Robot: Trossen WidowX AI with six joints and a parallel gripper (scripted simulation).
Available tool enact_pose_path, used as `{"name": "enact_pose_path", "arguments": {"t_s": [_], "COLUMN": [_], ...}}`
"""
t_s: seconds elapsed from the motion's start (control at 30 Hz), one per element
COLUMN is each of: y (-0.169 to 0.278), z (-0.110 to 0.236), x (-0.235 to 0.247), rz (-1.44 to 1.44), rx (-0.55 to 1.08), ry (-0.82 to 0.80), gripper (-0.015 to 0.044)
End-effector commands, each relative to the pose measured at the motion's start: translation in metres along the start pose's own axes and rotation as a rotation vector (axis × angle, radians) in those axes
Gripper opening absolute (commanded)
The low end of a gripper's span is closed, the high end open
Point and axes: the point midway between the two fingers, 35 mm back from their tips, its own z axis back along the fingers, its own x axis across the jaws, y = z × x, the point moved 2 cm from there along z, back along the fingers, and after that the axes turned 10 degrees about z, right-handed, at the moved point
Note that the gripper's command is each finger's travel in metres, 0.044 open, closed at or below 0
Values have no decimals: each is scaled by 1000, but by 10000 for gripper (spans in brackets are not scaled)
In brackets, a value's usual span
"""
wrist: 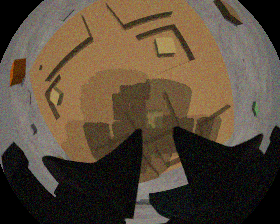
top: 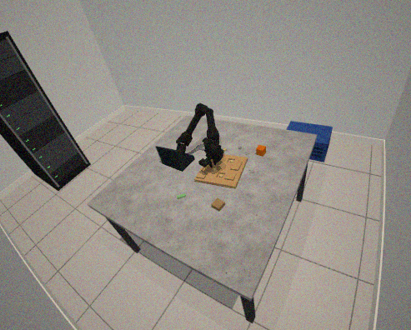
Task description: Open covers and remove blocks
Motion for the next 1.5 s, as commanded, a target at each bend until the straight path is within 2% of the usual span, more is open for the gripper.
{"name": "enact_pose_path", "arguments": {"t_s": [0.0, 0.17, 0.8, 1.47], "y": [0, 0, 0, 0], "z": [-1, -4, -22, -31], "x": [0, 0, 1, 1], "rz": [-3, 166, 1521, 1568], "rx": [-1, -1, -5, -5], "ry": [-4, -4, -3, -4], "gripper": [144, 144, 144, 144]}}
